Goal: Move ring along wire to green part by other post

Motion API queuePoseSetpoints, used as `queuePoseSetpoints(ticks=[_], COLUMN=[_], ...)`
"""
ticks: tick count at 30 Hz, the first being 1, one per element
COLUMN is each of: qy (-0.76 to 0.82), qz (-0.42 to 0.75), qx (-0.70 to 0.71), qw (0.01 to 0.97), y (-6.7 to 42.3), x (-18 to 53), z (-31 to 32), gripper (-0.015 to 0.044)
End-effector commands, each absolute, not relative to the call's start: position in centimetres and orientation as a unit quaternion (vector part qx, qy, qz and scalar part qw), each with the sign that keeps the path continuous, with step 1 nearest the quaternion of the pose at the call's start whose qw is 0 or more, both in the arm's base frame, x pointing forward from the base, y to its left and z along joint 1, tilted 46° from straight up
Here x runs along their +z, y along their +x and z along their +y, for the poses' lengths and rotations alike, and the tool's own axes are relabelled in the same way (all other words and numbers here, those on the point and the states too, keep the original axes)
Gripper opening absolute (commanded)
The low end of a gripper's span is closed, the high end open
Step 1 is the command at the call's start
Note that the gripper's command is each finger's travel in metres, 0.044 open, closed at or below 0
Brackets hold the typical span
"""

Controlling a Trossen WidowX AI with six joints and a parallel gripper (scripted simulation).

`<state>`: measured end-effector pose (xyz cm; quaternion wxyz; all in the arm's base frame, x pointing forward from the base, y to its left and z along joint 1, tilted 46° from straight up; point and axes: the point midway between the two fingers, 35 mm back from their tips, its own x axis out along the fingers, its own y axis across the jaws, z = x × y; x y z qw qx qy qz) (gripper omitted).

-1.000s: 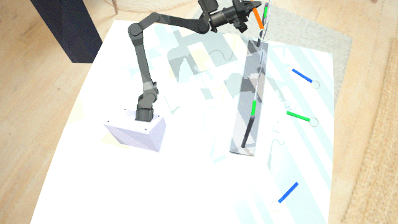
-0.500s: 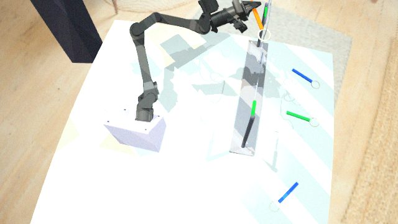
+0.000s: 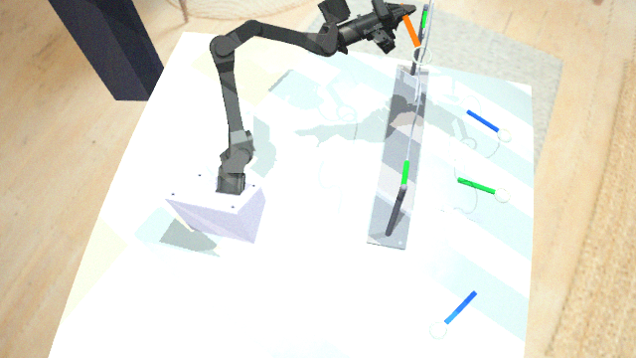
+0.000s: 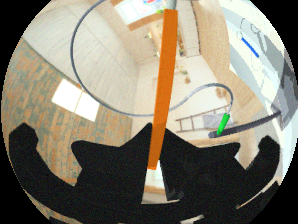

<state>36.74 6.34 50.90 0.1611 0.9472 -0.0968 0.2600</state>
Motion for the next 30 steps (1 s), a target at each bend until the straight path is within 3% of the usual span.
queuePoseSetpoints(ticks=[1,30], qy=[0.942,0.83], qz=[-0.087,0.012], qx=[0.256,0.218], qw=[0.197,0.513], y=[37.1,38.4], x=[50.3,43.4], z=[7.4,14.6], gripper=[-0.015,-0.015])
